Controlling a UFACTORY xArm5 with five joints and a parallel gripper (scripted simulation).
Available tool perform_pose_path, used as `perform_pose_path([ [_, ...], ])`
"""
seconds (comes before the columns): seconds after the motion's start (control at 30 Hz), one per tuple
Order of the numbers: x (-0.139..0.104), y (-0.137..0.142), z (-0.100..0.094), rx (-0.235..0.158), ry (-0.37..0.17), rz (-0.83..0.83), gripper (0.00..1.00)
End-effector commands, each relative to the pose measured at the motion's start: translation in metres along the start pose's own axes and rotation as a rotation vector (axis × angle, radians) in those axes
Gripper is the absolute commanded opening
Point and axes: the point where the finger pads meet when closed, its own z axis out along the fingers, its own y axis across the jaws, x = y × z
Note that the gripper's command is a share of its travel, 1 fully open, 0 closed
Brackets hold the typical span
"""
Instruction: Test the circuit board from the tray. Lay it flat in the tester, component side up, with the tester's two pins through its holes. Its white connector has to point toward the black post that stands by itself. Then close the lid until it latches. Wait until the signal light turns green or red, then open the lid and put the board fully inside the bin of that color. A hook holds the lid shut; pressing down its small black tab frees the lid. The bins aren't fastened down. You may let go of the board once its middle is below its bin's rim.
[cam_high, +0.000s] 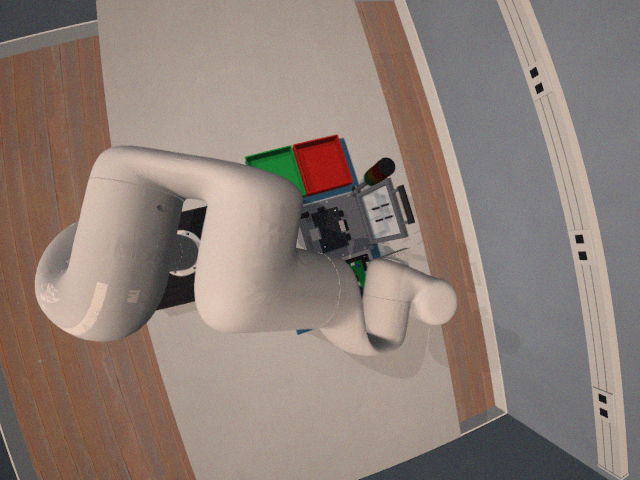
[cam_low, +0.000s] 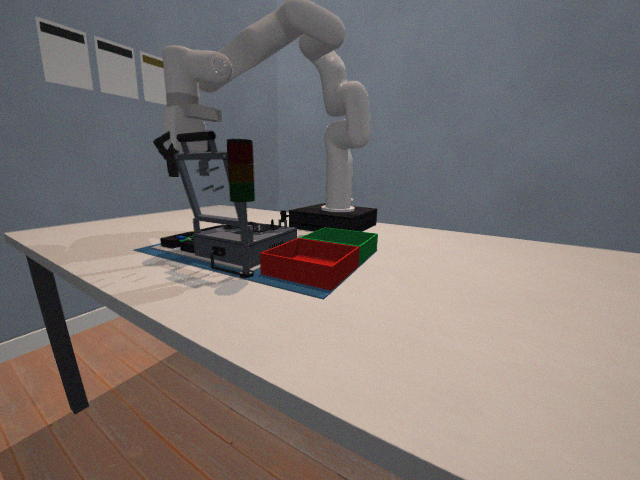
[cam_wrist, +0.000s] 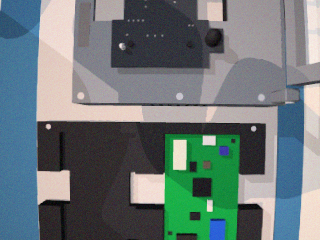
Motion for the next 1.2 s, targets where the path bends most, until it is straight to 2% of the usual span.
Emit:
perform_pose_path([
  [0.0, -0.001, 0.003, 0.037, -0.005, -0.002, 0.000, 1.00],
  [0.23, 0.000, 0.004, 0.086, -0.005, -0.002, 0.000, 1.00],
  [0.3, 0.000, 0.004, 0.086, -0.005, -0.002, 0.000, 1.00],
  [0.5, 0.000, 0.004, 0.110, -0.005, -0.002, 0.000, 1.00],
  [0.67, 0.000, 0.004, 0.117, -0.005, -0.002, 0.000, 1.00],
  [1.17, 0.000, 0.004, 0.120, -0.005, -0.002, 0.000, 1.00],
])
